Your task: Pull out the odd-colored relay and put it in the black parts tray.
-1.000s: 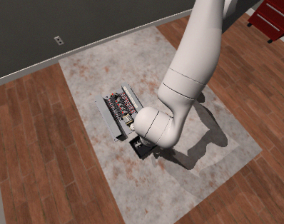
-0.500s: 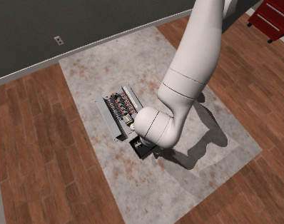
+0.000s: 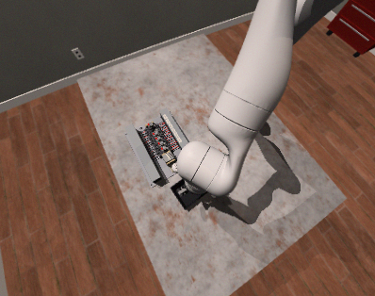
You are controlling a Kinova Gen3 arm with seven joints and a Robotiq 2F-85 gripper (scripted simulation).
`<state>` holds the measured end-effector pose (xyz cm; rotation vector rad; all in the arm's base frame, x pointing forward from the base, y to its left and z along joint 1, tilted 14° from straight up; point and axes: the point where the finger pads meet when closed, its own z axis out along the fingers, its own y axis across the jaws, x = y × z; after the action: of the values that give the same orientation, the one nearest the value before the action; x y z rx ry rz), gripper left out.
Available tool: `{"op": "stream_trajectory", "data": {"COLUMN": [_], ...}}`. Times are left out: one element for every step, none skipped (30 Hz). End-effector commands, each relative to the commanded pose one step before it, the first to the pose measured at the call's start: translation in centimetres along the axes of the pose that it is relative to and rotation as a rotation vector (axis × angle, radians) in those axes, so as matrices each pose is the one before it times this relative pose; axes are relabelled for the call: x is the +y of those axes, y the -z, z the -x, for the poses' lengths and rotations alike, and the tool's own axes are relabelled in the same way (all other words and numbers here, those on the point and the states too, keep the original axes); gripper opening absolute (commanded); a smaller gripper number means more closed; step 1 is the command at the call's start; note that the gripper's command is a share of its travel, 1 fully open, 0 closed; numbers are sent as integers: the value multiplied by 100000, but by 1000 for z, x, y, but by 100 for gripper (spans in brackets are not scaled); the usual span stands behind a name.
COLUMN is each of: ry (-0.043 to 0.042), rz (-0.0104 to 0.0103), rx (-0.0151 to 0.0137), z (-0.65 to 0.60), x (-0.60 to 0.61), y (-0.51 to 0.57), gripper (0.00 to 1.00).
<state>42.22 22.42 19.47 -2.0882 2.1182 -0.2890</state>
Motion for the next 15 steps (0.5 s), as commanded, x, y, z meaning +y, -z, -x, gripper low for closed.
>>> {"op": "stream_trajectory", "data": {"ry": [-7, 0, 0, 0, 0, 0, 0, 0, 0, 0, 0, 0, 0, 0, 0], "rz": [-118, 0, 0, 0, 0, 0, 0, 0, 0, 0, 0, 0, 0, 0, 0], "rx": [-125, 0, 0, 0, 0, 0, 0, 0, 0, 0, 0, 0, 0, 0, 0], "z": [28, 0, 0, 0, 0, 0, 0, 0, 0, 0, 0, 0, 0, 0, 0], "x": [-37, 0, 0, 0, 0, 0, 0, 0, 0, 0, 0, 0, 0, 0, 0], "y": [63, 0, 0, 0, 0, -1, -4, -7, -11, -16, -22, -28, -35, -43, 0], "gripper": [0, 0, 0, 0, 0, 0, 0, 0, 0, 0, 0, 0, 0, 0, 0]}}
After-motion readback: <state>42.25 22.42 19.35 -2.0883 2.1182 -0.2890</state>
